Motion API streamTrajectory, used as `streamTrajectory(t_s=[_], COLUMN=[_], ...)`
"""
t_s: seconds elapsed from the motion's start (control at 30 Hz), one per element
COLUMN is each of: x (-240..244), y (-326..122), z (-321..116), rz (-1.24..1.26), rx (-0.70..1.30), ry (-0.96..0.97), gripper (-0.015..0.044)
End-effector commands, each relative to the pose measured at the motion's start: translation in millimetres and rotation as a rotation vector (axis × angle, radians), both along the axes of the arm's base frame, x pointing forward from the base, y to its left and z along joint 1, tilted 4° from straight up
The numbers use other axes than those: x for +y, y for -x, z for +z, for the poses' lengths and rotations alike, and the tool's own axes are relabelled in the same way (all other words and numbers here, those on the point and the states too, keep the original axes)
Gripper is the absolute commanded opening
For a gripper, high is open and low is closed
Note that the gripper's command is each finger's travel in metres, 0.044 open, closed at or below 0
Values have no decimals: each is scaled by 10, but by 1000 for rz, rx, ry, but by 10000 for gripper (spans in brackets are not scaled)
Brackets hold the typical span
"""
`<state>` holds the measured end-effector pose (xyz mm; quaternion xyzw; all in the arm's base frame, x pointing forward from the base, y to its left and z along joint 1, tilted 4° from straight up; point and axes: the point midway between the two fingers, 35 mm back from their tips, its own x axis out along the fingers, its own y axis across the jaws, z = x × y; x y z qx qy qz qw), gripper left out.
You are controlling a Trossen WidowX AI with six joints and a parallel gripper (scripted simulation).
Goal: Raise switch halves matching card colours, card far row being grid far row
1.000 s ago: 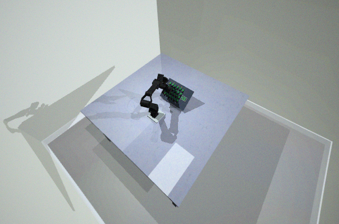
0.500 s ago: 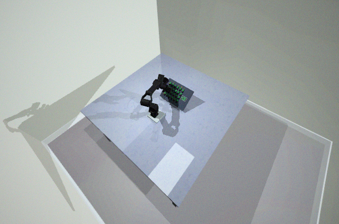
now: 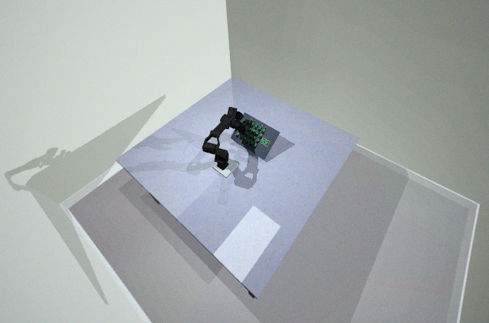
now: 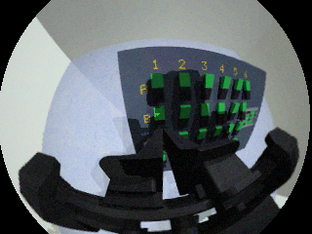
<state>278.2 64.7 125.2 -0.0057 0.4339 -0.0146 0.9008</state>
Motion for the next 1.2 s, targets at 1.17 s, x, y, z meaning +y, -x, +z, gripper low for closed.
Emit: streamTrajectory(t_s=[1.17], x=[5], y=[-33], z=[-46], rz=[6], rx=[1], ry=[-1], gripper=[0])
